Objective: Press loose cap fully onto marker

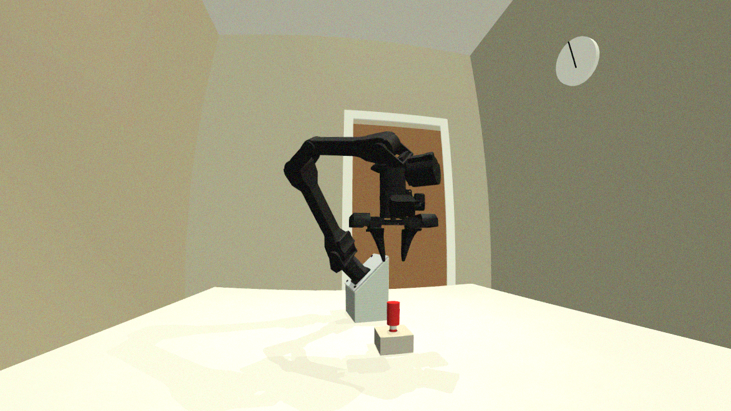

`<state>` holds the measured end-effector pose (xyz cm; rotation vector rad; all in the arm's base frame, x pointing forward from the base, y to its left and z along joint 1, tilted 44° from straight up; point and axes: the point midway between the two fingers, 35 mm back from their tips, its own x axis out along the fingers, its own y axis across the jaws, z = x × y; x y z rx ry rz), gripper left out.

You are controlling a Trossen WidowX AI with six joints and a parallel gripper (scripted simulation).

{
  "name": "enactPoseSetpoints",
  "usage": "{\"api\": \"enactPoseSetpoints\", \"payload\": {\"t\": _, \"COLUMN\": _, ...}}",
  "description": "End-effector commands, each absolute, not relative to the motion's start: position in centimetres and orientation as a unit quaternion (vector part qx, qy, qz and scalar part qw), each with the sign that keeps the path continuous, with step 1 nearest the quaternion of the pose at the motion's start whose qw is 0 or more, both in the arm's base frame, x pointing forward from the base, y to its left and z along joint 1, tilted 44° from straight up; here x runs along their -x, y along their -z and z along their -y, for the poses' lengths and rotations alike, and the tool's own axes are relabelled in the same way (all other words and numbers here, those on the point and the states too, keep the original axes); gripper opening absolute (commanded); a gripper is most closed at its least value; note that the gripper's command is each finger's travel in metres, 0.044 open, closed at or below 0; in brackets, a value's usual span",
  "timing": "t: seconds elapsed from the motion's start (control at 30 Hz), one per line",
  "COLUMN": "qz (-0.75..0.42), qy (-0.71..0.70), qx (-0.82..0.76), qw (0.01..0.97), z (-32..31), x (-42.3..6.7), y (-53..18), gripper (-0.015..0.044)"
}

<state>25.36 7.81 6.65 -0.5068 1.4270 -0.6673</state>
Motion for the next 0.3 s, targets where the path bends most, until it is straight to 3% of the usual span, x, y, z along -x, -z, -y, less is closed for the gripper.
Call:
{"api": "enactPoseSetpoints", "payload": {"t": 0.0, "qz": -0.635, "qy": 0.297, "qx": 0.223, "qw": 0.677, "z": -7.9, "x": -25.36, "y": -6.71, "gripper": 0.0289}}
{"api": "enactPoseSetpoints", "payload": {"t": 0.2, "qz": -0.635, "qy": 0.297, "qx": 0.223, "qw": 0.677, "z": -7.9, "x": -25.36, "y": -6.71, "gripper": 0.044}}
{"api": "enactPoseSetpoints", "payload": {"t": 0.27, "qz": -0.635, "qy": 0.297, "qx": 0.223, "qw": 0.677, "z": -7.9, "x": -25.36, "y": -6.71, "gripper": 0.044}}
